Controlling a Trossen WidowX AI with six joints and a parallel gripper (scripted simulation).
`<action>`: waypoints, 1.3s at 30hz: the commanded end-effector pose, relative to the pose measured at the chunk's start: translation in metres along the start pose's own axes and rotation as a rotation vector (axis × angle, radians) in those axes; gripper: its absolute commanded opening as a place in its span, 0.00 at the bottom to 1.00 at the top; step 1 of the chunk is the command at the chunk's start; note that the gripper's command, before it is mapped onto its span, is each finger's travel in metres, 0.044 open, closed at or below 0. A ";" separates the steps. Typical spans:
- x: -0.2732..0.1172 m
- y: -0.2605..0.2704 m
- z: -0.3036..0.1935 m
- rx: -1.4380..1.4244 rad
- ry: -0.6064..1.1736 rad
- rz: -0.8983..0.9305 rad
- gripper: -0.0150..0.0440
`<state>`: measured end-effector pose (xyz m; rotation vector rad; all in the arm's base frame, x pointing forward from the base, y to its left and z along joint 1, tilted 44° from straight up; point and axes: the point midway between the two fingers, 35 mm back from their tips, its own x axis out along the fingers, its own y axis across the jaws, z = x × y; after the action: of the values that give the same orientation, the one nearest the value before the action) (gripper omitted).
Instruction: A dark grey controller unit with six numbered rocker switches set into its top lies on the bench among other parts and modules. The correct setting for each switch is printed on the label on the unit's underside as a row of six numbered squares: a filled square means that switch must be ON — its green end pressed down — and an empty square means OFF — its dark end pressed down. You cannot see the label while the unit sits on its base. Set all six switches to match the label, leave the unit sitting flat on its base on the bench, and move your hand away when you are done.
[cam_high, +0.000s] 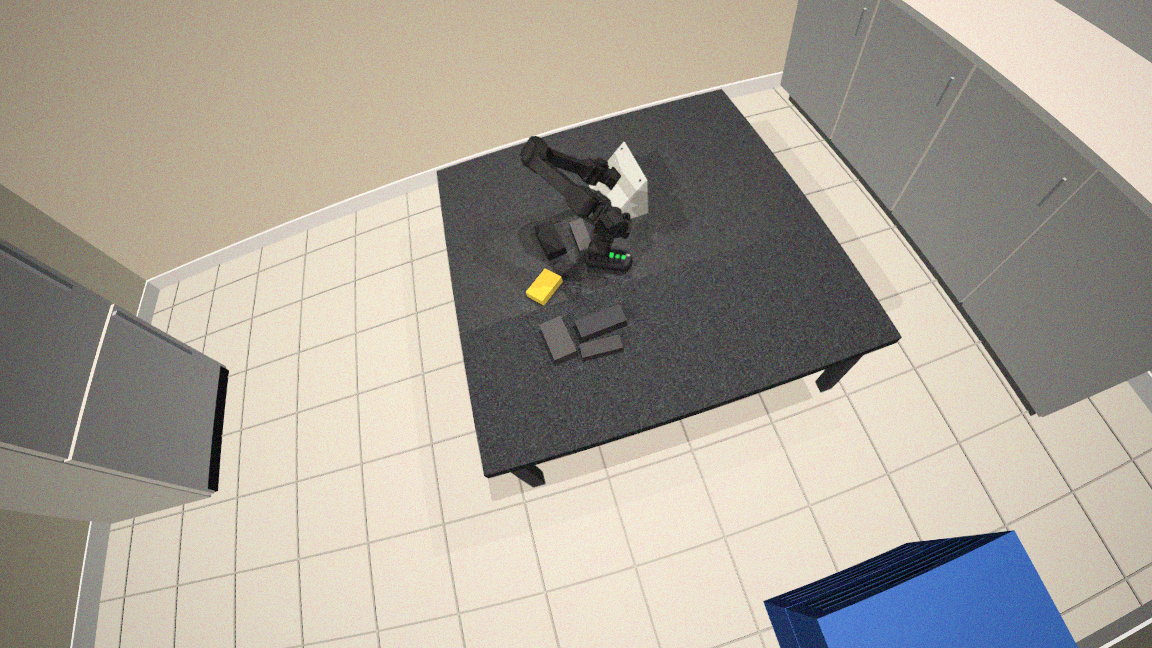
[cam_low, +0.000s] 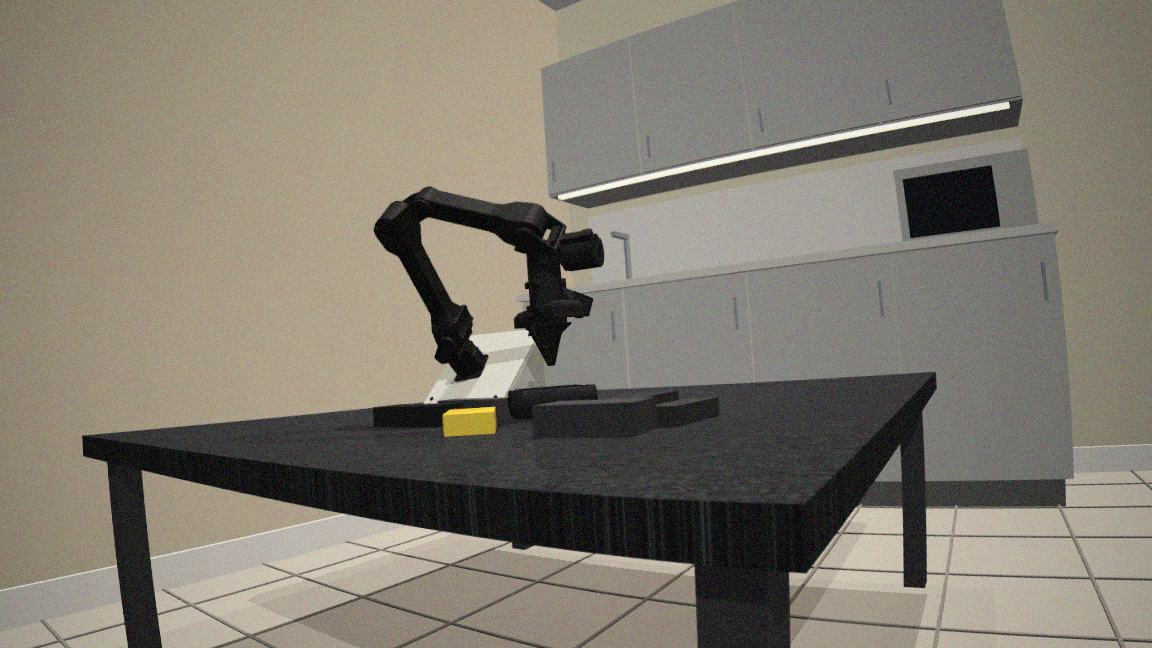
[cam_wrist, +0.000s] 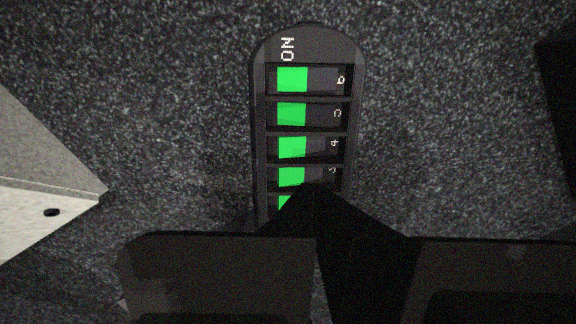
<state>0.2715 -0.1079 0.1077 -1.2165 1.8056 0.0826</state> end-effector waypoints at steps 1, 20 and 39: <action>0.006 0.013 0.000 -0.008 0.003 -0.043 0.25; 0.032 0.050 -0.001 -0.019 0.001 -0.184 0.25; 0.069 0.051 -0.002 -0.019 0.002 -0.186 0.25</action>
<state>0.2293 -0.1271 0.0449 -1.3886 1.6816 -0.0183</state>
